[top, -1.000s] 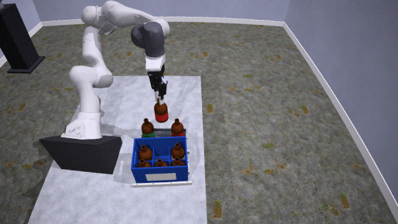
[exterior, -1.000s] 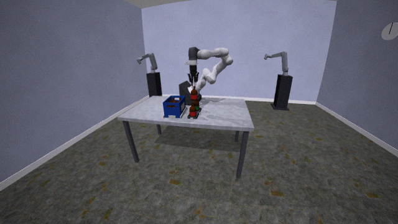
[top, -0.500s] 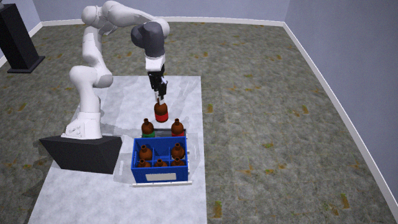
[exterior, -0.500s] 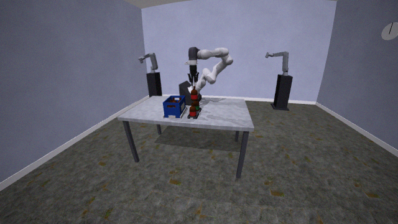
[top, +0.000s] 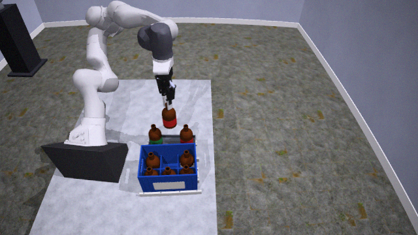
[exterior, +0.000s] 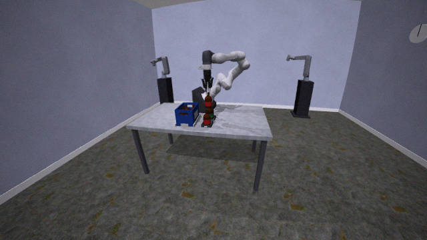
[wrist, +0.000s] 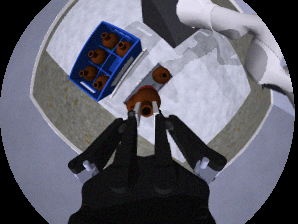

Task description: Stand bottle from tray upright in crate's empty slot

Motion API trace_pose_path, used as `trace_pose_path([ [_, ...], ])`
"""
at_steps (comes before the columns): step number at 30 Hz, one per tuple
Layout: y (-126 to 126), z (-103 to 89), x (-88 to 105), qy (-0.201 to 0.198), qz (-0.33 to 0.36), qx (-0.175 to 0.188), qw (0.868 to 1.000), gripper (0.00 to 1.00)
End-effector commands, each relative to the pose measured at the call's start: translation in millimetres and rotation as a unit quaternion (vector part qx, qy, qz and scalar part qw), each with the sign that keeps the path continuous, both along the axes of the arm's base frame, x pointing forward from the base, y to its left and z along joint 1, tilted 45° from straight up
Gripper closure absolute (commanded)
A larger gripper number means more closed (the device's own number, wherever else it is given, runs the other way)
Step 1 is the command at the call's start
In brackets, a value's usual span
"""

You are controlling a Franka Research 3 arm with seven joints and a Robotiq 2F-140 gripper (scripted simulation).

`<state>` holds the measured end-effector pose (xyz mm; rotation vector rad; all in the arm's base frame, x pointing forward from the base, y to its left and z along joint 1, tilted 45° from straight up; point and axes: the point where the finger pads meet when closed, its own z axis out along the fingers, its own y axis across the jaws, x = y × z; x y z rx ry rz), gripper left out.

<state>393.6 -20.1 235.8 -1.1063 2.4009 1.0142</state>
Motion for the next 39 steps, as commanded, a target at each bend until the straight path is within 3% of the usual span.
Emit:
trace_pose_path([
  [1,-3.4,1.3,0.2,0.001,-0.002,-0.002,1.000,1.00],
  [39,-18.3,15.3,-0.4,0.001,-0.002,-0.002,1.000,1.00],
])
